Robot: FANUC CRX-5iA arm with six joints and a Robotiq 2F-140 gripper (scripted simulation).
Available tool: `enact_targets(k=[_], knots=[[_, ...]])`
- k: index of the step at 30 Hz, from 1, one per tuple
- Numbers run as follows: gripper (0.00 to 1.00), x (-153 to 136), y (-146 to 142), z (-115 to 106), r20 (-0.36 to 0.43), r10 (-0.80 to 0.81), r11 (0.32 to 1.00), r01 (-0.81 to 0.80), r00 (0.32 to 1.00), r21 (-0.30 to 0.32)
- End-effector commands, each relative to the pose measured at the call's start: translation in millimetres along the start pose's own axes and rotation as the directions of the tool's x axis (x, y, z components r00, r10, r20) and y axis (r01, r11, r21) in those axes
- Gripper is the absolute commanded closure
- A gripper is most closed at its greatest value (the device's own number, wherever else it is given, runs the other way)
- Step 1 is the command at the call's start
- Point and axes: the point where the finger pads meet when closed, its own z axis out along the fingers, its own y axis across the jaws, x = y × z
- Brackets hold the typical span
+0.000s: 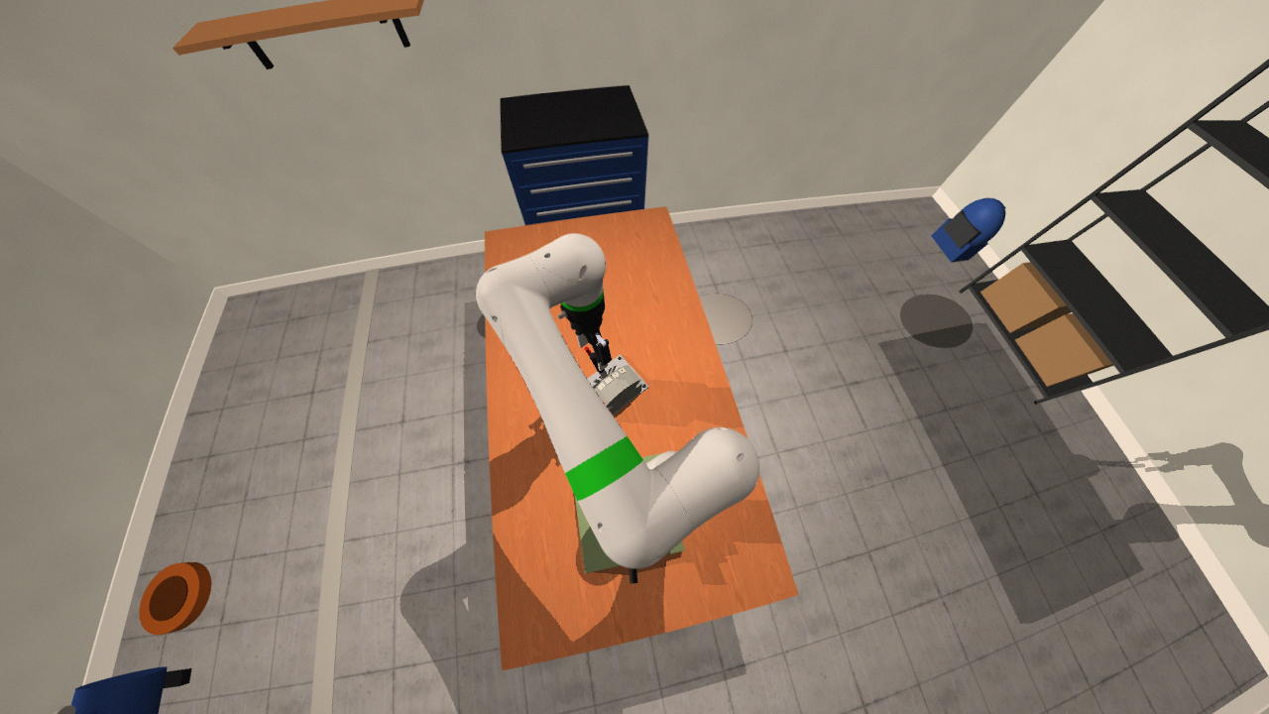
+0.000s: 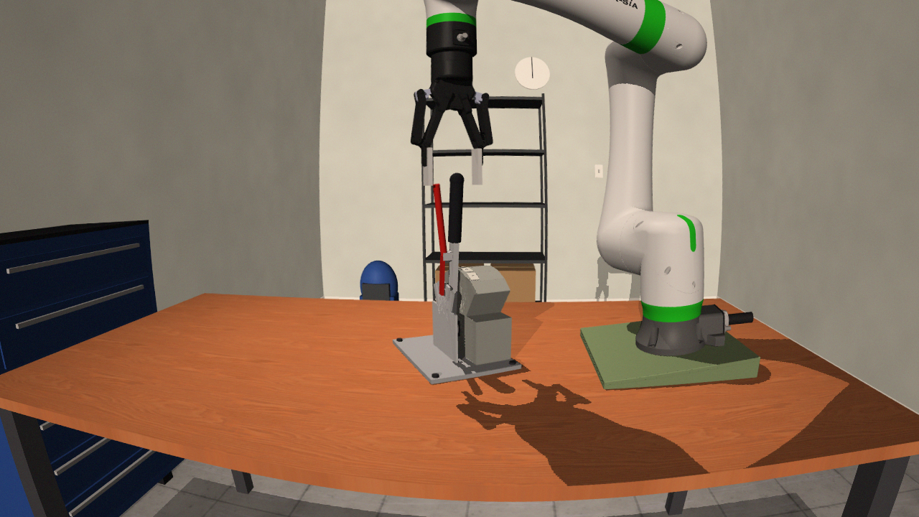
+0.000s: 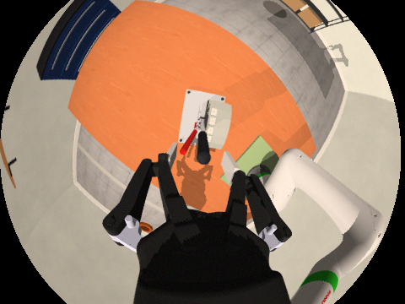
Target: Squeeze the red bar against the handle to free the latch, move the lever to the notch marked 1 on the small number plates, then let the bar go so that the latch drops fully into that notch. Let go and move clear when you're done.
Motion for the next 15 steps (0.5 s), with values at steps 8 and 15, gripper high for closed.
enact_targets(k=[8,15], knots=[[0.43,0.1,-0.1,18.4,0.000,0.000,1.000,0.000,1.000,0.001],[0.43,0.1,-0.2,30.4,0.000,0.000,1.000,0.000,1.000,0.001]])
